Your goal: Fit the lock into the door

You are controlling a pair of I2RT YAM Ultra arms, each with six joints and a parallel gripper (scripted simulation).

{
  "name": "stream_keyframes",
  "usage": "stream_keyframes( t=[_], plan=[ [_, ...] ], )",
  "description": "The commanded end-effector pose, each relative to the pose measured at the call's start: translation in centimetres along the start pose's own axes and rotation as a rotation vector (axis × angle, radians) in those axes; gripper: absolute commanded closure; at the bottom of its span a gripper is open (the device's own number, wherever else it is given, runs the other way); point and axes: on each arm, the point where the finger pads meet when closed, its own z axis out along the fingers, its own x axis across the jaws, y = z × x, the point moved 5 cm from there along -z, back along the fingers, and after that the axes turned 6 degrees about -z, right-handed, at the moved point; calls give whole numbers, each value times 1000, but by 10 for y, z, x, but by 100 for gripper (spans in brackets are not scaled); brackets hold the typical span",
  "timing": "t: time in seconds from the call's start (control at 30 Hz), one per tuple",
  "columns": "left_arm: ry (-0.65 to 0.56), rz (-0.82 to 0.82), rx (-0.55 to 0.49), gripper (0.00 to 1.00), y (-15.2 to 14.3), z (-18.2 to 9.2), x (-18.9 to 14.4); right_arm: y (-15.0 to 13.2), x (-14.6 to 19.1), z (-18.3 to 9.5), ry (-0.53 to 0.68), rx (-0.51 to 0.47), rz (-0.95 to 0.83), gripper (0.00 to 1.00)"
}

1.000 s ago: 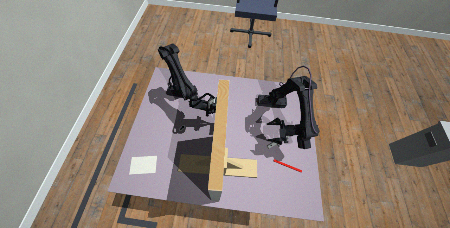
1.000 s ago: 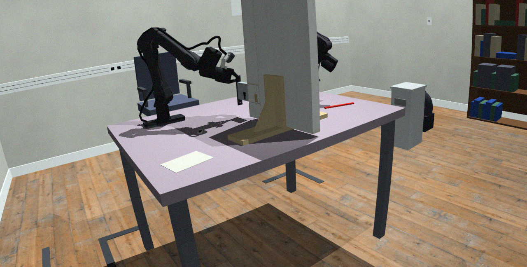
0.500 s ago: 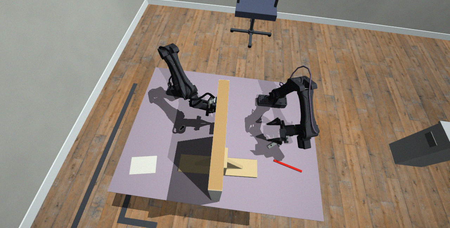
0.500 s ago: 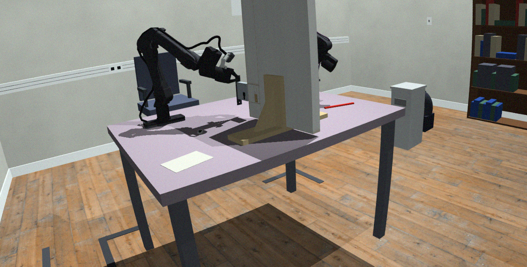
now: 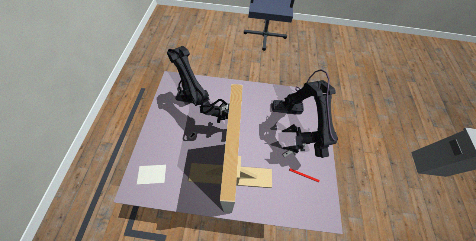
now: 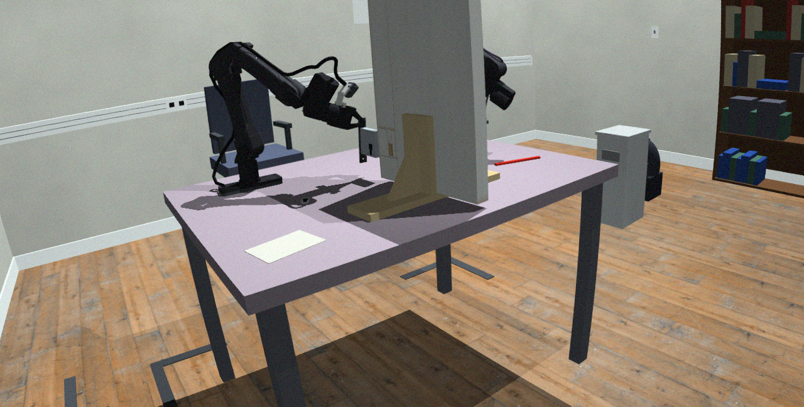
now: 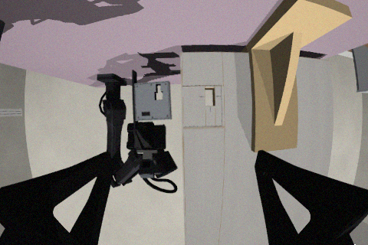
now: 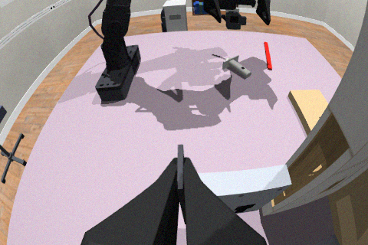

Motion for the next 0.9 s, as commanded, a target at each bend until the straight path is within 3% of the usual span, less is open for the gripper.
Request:
stream_keyframes(
  t=[0.0,0.23,0.87],
  plan=[
    [-3,27,-2,0,-5,-1,-2,19,-6,-2,-10,-63,-71,100],
    [-3,27,-2,0,-5,-1,-2,9,-2,-2,-5,-43,-44,100],
    [-3,27,-2,0,-5,-1,-2,31,-10,-4,-23,-94,-104,100]
  ],
)
